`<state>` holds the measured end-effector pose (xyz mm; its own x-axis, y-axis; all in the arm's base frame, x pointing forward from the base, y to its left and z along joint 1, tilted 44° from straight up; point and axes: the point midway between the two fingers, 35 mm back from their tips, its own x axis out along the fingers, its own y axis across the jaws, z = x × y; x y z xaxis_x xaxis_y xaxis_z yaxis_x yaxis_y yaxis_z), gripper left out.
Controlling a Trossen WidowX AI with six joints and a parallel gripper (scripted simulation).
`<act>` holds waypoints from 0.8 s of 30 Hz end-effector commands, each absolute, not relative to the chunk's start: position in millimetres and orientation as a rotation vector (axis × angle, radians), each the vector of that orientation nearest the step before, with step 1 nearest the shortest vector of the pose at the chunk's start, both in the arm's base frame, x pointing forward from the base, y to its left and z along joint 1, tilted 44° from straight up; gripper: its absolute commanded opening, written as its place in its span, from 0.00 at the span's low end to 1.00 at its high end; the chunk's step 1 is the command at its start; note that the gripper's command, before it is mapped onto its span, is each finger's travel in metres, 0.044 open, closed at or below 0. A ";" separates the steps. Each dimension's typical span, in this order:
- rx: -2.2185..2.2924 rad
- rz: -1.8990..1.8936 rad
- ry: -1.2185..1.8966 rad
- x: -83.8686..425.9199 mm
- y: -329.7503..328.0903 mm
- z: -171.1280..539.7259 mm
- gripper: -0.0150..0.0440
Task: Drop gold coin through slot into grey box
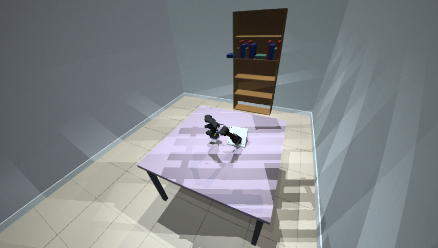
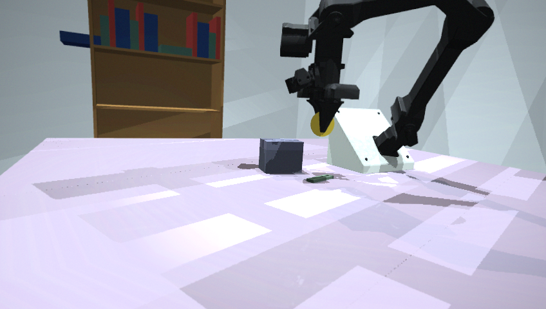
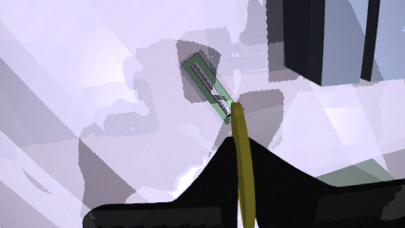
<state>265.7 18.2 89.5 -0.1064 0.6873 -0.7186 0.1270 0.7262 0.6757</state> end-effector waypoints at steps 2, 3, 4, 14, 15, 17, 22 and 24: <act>0.665 0.532 1.631 273.9 9.2 82.7 0.25; 0.665 0.532 1.631 275.3 7.8 81.4 0.25; 0.665 0.532 1.631 276.8 6.3 80.0 0.25; 0.662 0.532 1.630 290.1 -8.4 65.3 0.25; 0.661 0.532 1.630 291.4 -10.0 63.8 0.25; 0.661 0.533 1.630 293.8 -13.0 60.6 0.25; 0.659 0.533 1.630 299.6 -20.6 52.4 0.25; 0.659 0.534 1.630 301.8 -23.7 49.0 0.25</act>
<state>297.5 -17.0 54.2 -0.1051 0.6850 -0.7210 0.1265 0.7283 0.6735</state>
